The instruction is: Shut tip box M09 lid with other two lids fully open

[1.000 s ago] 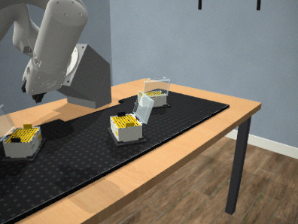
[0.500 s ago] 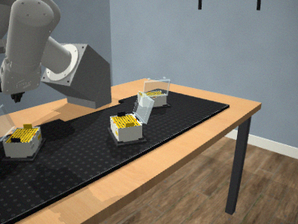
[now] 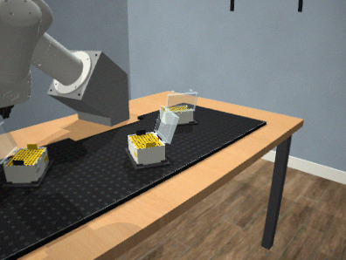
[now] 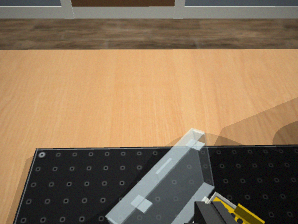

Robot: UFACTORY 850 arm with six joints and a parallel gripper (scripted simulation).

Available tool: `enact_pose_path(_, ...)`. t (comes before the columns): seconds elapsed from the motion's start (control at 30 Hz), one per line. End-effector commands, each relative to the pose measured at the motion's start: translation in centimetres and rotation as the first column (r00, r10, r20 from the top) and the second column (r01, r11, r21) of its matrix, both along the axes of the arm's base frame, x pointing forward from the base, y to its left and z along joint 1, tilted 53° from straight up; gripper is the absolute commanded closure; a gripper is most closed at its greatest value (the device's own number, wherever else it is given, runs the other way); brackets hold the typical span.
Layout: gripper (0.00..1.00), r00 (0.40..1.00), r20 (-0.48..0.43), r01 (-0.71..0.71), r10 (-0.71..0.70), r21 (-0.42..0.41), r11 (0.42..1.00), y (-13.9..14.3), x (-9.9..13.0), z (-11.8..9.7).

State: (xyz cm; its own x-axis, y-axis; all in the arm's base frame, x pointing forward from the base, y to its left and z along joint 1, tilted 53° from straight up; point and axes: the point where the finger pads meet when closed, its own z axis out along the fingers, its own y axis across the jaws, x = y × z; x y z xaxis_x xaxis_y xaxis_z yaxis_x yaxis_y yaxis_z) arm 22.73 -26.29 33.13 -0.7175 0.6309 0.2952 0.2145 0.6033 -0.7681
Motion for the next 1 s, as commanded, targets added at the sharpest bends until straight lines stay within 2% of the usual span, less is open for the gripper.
enact_pose_path(0.0, 1.0, 0.99, -0.021, -0.142, 0.142, 0.02, 0.99, -0.4, -2.1, 0.5)
enact_pose_path(0.23, 1.0, 0.93, -0.052, -0.36, 0.363, 0.059, 0.931, -0.9, -5.5, 1.3)
enact_pose_path(0.3, 1.0, 0.93, -0.052, -0.36, 0.363, 0.059, 0.931, -0.9, -5.5, 1.3)
enact_pose_path(0.4, 1.0, 0.89, -0.062, -0.448, 0.452, 0.078, 0.891, -1.2, -6.9, 1.6)
enact_pose_path(0.6, 1.0, 0.782, -0.077, -0.608, 0.618, 0.118, 0.785, -1.7, -9.8, 2.2)
enact_pose_path(0.8, 1.0, 0.645, -0.084, -0.744, 0.76, 0.16, 0.649, -2.2, -12.7, 2.8)
enact_pose_path(0.87, 1.0, 0.645, -0.084, -0.744, 0.76, 0.16, 0.649, -2.2, -12.7, 2.8)
enact_pose_path(0.97, 1.0, 0.566, -0.084, -0.801, 0.82, 0.181, 0.571, -2.2, -12.8, 2.9)
